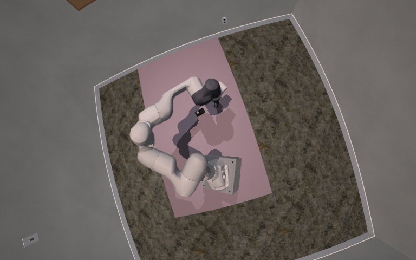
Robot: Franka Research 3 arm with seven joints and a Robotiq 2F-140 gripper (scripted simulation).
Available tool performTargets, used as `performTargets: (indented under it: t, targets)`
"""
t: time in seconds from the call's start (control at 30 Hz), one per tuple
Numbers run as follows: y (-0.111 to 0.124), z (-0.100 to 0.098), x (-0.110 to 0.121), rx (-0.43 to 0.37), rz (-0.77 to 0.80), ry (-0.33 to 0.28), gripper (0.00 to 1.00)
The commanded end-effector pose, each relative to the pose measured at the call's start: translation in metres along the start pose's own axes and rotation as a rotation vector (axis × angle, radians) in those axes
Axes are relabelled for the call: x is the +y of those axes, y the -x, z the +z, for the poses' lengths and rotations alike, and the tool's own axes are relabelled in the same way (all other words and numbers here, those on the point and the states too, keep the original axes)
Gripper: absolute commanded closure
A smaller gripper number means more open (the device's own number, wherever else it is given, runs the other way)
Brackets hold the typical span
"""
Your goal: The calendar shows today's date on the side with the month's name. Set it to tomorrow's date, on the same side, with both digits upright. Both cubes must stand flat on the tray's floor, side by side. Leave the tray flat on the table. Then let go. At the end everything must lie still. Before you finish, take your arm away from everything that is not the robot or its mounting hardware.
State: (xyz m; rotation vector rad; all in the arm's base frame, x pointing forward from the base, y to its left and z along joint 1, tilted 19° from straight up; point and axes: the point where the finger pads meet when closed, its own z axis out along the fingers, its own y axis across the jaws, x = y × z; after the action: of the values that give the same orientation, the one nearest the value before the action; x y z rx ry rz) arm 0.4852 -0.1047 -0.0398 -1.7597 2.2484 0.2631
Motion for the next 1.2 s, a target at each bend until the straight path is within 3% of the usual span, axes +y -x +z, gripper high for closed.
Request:
performTargets:
  t: [0.0,1.17]
  targets:
    - [0.0006,0.0002,-0.0015,0.002,-0.009,-0.002,0.84]
    - [0.0006,0.0042,-0.0015,0.002,-0.009,-0.002,0.84]
